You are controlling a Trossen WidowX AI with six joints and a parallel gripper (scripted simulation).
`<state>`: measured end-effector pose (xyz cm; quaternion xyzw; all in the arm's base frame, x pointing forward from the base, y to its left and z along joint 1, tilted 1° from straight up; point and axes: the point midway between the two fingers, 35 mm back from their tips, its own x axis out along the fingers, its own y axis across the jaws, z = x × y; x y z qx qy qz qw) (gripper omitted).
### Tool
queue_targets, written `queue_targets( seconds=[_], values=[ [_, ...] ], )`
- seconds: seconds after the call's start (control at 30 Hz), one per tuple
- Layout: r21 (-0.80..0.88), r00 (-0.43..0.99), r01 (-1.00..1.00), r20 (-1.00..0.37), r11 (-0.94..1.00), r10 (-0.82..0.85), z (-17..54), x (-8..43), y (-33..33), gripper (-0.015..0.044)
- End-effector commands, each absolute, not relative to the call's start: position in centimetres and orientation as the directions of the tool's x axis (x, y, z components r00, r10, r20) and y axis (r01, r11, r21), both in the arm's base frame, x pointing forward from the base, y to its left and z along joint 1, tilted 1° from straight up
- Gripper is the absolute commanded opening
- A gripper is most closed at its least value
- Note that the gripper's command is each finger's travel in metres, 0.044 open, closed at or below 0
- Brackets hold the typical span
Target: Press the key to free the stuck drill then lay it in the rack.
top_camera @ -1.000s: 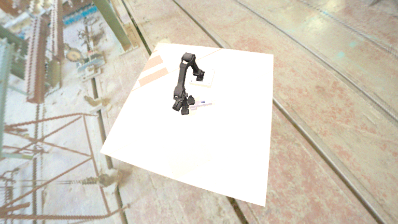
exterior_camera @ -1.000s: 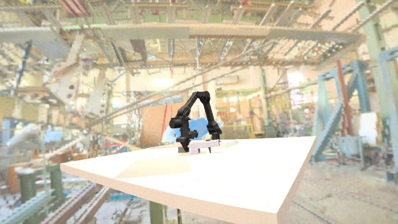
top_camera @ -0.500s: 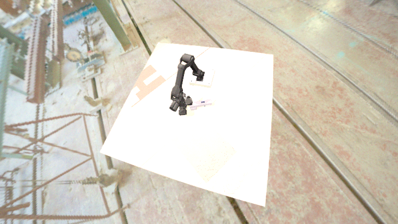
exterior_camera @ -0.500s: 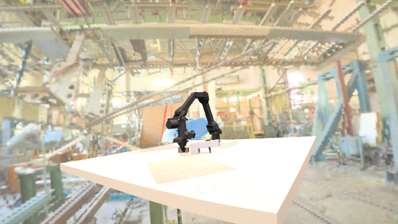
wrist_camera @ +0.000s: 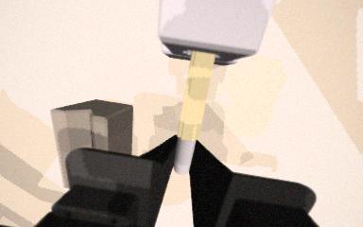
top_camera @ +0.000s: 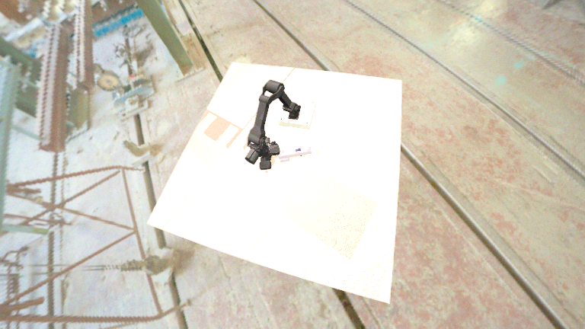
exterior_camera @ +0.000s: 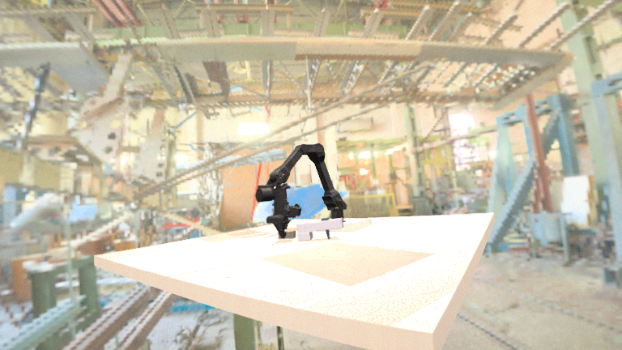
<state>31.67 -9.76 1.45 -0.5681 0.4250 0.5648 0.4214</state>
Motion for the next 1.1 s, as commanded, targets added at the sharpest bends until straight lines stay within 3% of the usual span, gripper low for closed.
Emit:
queue_targets(
  seconds=[0.0, 0.4, 1.07],
  values=[
    [0.001, 0.001, -0.959, -1.000, -0.284, -0.006, 1.4, 31.7, -9.7, 0.0131],
    [-0.002, 0.005, -0.957, -1.000, -0.289, -0.009, 1.4, 31.6, -9.3, 0.0440],
    [-0.002, 0.005, -0.957, -1.000, -0.289, -0.008, 1.2, 31.4, -8.3, 0.0440]
  ],
)
